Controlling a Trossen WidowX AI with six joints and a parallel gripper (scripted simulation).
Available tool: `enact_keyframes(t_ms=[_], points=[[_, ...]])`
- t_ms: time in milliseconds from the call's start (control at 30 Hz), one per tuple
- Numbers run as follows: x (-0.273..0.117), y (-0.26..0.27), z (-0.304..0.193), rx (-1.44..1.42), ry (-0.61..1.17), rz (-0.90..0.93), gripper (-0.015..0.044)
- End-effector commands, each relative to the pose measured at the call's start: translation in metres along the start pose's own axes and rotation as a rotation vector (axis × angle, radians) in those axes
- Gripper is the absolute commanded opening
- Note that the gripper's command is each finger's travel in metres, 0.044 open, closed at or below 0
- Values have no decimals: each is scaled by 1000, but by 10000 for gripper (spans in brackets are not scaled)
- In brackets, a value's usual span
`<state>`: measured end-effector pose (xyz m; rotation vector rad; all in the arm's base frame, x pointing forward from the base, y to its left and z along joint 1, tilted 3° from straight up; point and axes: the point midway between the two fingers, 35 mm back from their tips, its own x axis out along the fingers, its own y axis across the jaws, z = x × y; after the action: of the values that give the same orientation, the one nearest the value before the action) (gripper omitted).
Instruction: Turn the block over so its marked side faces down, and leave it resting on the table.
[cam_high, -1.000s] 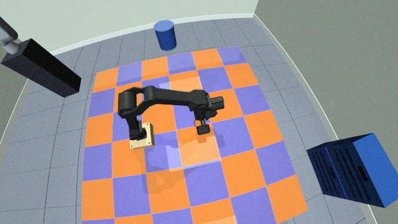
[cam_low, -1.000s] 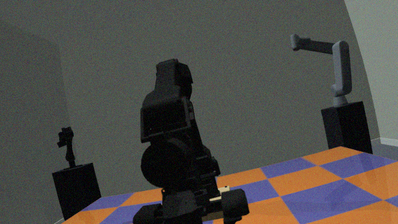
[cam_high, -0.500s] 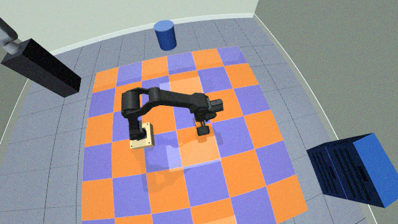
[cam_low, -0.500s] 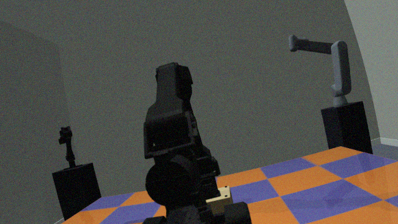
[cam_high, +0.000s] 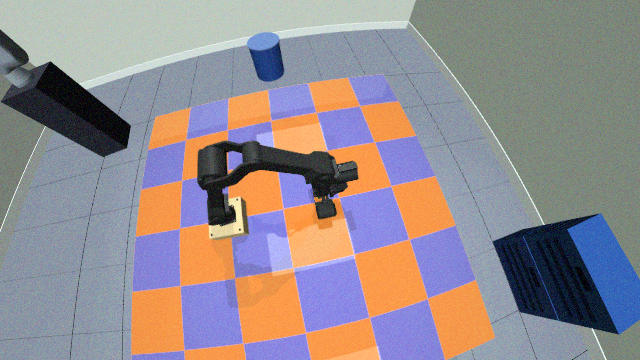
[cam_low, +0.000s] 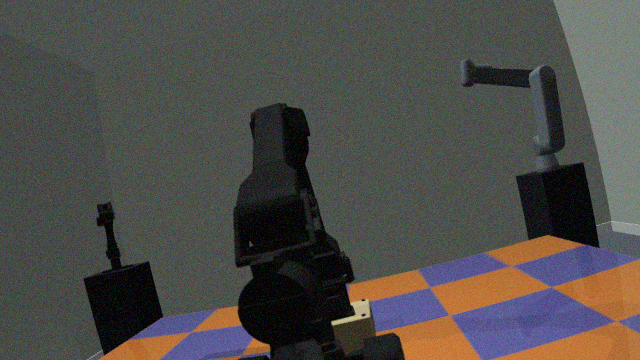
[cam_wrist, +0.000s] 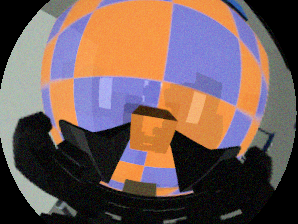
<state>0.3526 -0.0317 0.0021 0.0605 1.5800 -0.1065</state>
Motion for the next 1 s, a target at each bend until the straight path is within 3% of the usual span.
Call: enact_keyframes(t_ms=[0,533,667,967], points=[[0,1,0,0,-1,5,210],[0,1,0,0,-1,5,103],[-18,1,1,-1,-1,5,0],[-29,1,0,0,-11,5,0]])
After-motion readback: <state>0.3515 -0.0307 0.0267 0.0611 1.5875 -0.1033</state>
